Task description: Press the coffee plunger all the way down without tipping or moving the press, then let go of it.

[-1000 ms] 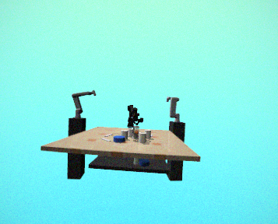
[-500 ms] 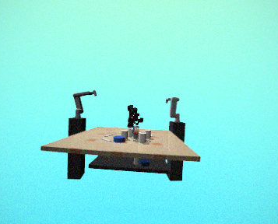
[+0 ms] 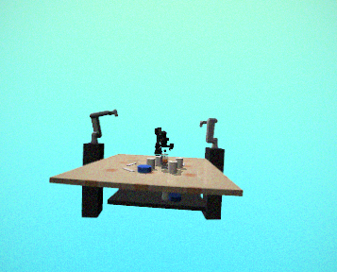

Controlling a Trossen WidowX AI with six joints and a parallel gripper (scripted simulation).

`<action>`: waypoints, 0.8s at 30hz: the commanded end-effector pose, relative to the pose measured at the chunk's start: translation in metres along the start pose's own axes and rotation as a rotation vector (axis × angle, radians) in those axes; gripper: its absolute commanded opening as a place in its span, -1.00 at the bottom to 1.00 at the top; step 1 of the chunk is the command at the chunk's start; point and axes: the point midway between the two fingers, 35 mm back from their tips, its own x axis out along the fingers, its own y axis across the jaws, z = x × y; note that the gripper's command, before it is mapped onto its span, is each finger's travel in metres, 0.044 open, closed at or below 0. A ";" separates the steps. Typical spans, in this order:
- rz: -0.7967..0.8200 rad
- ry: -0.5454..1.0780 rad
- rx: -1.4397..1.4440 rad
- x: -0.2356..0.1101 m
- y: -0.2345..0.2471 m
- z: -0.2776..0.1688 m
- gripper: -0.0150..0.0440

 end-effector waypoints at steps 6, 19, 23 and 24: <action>-0.001 0.014 0.000 -0.033 -0.001 0.032 1.00; -0.002 0.025 0.000 -0.063 -0.001 0.050 1.00; -0.002 0.025 0.000 -0.063 -0.001 0.050 1.00; -0.002 0.025 0.000 -0.063 -0.001 0.050 1.00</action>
